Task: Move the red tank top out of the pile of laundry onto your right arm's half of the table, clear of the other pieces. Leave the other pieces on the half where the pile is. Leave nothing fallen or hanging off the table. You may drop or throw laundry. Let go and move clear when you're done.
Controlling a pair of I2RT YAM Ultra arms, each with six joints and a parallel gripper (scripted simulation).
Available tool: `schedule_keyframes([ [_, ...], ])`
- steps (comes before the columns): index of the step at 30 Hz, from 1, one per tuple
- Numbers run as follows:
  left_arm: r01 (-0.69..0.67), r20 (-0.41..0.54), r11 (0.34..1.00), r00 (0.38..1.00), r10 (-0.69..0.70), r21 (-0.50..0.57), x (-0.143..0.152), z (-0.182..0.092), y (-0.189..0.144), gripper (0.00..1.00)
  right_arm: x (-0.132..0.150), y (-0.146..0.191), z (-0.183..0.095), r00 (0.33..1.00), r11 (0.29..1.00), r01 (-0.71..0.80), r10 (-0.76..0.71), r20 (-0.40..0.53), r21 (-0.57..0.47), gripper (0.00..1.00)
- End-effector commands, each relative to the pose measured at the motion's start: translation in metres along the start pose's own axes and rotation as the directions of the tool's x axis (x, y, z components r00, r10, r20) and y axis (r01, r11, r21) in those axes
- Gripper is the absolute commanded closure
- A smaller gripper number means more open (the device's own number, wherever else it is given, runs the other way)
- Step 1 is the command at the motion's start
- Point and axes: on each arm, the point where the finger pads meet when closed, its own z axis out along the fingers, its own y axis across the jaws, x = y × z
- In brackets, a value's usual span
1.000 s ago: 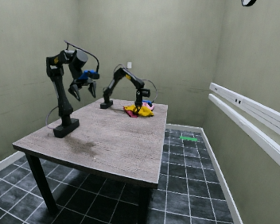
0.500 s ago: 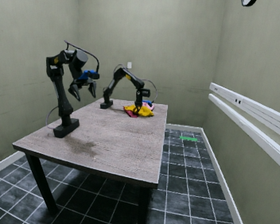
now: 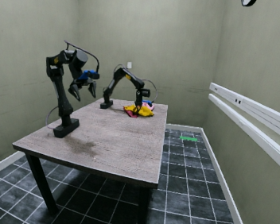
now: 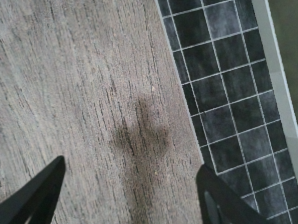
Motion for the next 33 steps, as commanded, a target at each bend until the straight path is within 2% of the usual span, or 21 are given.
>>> schedule_keyframes([
  [1,-0.008,0.039,1.0,0.999,0.007,0.019,-0.001,-0.021,-0.003,1.0,-0.022,0.001,-0.021,0.995,1.0,0.007,-0.006,0.099,-0.005,0.08],
  [16,-0.005,0.048,1.0,0.999,0.004,0.023,-0.004,-0.022,-0.003,1.0,-0.022,0.001,-0.021,0.995,1.0,0.007,-0.006,0.099,-0.005,0.08],
  [17,-0.005,0.034,1.0,0.999,0.004,0.018,-0.005,-0.013,-0.003,1.0,-0.022,0.001,-0.021,0.995,1.0,0.007,-0.006,0.099,-0.005,0.08],
  [18,-0.005,0.058,1.0,0.998,0.003,0.026,-0.007,-0.023,-0.004,1.0,-0.022,0.001,-0.021,0.995,1.0,0.007,-0.006,0.099,-0.005,0.08],
  [20,-0.004,0.061,1.0,0.998,0.003,0.027,-0.008,-0.023,-0.004,1.0,-0.022,0.001,-0.021,0.995,1.0,0.007,-0.006,0.099,-0.005,0.08],
  [21,-0.005,0.077,0.999,0.997,0.002,0.033,-0.012,-0.037,-0.005,1.0,-0.022,0.001,-0.021,0.995,1.0,0.007,-0.006,0.099,-0.005,0.08],
  [33,-0.003,0.074,0.999,0.997,0.0,0.032,-0.01,-0.061,-0.004,1.0,-0.022,0.001,-0.021,0.995,1.0,0.007,-0.006,0.099,-0.005,0.08],
])
